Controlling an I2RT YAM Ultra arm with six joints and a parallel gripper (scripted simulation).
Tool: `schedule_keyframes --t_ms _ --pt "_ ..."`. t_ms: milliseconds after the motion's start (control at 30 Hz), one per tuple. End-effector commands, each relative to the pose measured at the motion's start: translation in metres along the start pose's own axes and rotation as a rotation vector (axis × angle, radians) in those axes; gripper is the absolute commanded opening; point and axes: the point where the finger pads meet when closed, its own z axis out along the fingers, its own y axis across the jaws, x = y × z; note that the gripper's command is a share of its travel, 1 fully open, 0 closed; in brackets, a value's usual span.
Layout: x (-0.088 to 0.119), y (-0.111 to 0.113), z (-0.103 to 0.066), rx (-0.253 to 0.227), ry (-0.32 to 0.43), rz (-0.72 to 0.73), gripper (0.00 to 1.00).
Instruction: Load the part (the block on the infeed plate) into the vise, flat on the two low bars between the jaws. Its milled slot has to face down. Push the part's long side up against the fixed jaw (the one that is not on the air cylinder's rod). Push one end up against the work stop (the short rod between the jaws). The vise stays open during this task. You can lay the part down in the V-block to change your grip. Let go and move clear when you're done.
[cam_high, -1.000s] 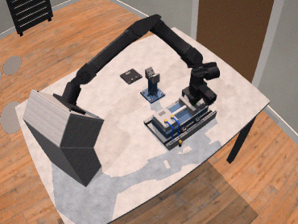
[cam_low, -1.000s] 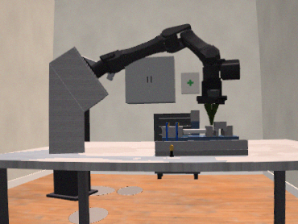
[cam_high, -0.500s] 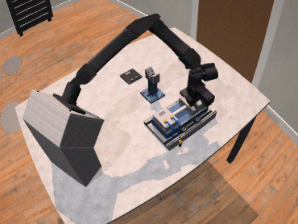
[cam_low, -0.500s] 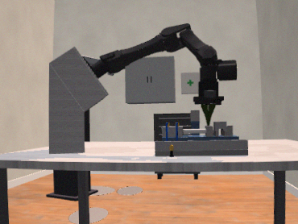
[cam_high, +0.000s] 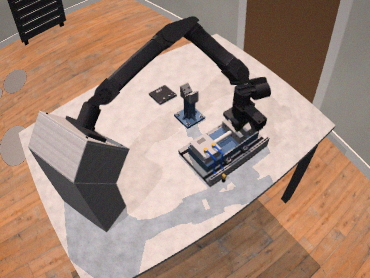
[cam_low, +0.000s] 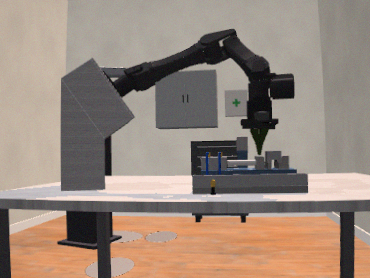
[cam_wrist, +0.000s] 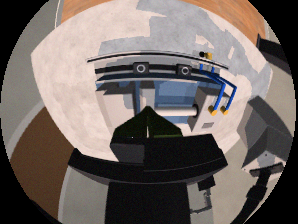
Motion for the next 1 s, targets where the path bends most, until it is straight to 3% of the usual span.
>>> schedule_keyframes --t_ms 0,133,567,967 --pt "-0.003 0.005 -0.024 -0.023 -0.021 0.000 0.00" --pt "-0.003 0.006 -0.029 -0.025 -0.022 -0.002 0.00" --pt "-0.001 0.015 -0.065 -0.044 -0.029 -0.022 0.00" --pt "-0.001 0.015 -0.080 -0.044 -0.030 -0.022 0.00"
